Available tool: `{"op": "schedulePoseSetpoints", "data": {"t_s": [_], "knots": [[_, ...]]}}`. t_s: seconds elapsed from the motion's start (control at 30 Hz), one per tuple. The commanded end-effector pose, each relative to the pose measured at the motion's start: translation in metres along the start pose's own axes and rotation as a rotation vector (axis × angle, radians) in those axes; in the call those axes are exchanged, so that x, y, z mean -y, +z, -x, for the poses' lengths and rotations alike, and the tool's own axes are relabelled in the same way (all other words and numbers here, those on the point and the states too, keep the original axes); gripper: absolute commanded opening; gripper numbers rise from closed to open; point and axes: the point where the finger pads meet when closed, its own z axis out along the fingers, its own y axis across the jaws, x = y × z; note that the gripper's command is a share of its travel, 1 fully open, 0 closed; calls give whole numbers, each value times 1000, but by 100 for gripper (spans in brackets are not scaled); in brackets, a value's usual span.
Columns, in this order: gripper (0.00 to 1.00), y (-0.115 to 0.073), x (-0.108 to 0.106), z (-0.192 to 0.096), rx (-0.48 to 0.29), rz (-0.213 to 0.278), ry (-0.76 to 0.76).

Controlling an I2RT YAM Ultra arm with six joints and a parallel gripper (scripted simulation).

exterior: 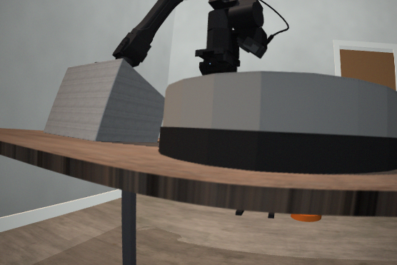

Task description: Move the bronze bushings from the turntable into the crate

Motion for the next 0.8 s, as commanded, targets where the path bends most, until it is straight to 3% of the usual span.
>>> {"op": "schedulePoseSetpoints", "data": {"t_s": [0.0, 0.2, 0.23, 0.37, 0.77], "knots": [[13, 16, 0, -7, -23, 8, 13], [13, 23, 0, -6, -22, 9, 12], [13, 18, 2, 7, 12, 6, 10], [13, 29, -1, -7, -23, 9, 12], [13, 29, 2, -7, -21, 9, 19]]}}
